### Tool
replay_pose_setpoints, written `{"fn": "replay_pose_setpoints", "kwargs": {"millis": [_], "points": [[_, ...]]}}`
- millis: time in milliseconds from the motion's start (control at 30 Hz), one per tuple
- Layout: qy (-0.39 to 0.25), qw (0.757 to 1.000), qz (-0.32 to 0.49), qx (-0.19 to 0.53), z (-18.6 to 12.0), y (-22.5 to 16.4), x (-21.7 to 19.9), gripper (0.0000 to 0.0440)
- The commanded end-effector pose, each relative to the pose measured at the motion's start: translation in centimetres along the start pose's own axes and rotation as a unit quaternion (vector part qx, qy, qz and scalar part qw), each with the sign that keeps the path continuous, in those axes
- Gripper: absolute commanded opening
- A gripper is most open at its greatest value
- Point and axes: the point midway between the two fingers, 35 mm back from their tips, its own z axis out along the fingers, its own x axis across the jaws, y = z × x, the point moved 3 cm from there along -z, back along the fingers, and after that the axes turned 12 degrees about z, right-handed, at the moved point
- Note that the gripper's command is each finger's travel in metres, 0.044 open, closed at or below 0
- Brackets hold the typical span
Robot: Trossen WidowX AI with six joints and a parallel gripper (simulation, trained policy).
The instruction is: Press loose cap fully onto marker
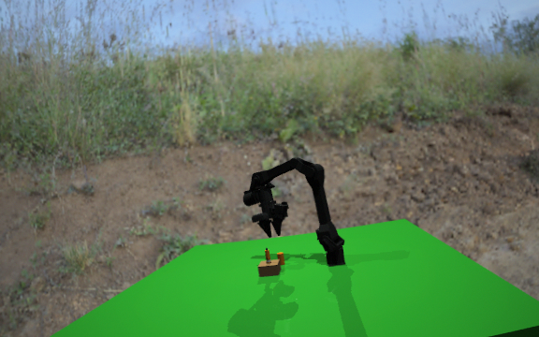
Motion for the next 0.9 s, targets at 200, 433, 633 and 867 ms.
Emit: {"fn": "replay_pose_setpoints", "kwargs": {"millis": [200,433,633,867], "points": [[0.029,0.999,-0.002,-0.023,2.4,-0.5,0.7,0.0301],[0.044,0.998,-0.007,-0.035,4.2,-0.6,0.8,0.0296],[0.054,0.998,-0.013,-0.040,5.8,-0.6,0.9,0.0289],[0.062,0.997,-0.020,-0.042,7.7,-0.6,0.9,0.0275]]}}
